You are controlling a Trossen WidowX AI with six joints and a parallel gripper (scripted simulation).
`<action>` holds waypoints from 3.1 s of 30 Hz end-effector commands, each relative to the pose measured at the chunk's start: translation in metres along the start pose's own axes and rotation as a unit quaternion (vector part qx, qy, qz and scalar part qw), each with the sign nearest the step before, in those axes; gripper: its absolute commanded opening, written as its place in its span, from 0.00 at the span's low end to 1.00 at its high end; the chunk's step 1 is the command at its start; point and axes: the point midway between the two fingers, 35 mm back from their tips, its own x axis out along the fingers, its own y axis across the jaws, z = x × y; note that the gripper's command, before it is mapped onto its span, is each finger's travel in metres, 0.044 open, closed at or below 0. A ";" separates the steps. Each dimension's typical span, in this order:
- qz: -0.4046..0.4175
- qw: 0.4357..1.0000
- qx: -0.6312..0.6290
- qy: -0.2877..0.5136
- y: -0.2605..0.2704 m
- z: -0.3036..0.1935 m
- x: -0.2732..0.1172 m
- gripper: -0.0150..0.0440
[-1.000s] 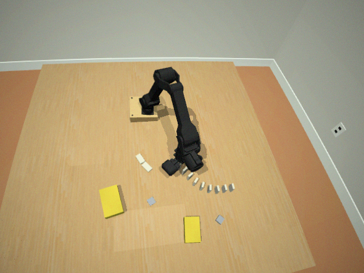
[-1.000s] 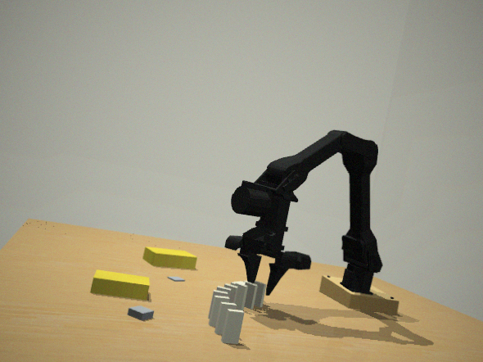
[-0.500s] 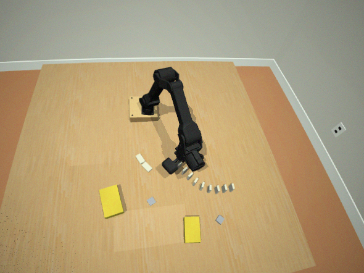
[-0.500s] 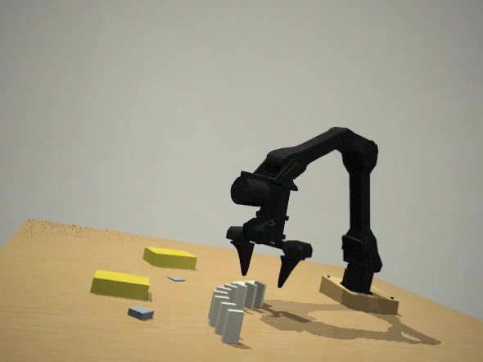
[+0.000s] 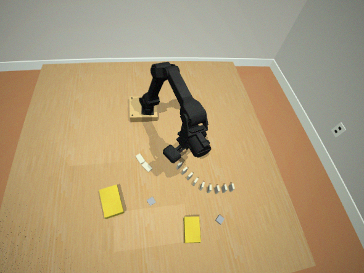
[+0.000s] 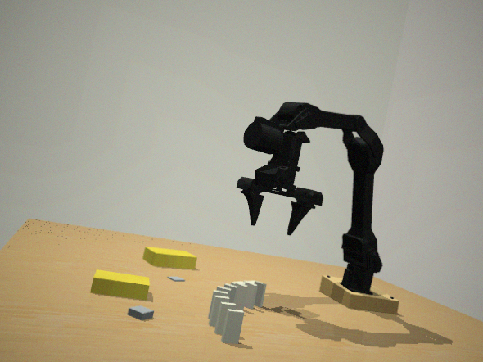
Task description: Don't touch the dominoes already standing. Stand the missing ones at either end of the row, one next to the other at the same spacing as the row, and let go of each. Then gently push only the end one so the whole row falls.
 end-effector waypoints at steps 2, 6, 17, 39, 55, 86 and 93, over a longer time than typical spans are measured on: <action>0.000 1.000 -0.007 0.005 -0.036 -0.016 0.023 1.00; -0.002 1.000 -0.020 0.006 -0.089 -0.054 0.059 1.00; -0.002 1.000 -0.027 0.007 -0.116 -0.084 0.087 1.00; -0.002 1.000 -0.027 0.007 -0.112 -0.085 0.161 1.00; -0.002 1.000 -0.027 0.007 -0.112 -0.085 0.161 0.47; -0.003 1.000 -0.016 0.008 -0.120 -0.095 0.000 0.44; -0.009 0.995 0.101 0.013 -0.183 -0.183 -0.003 0.44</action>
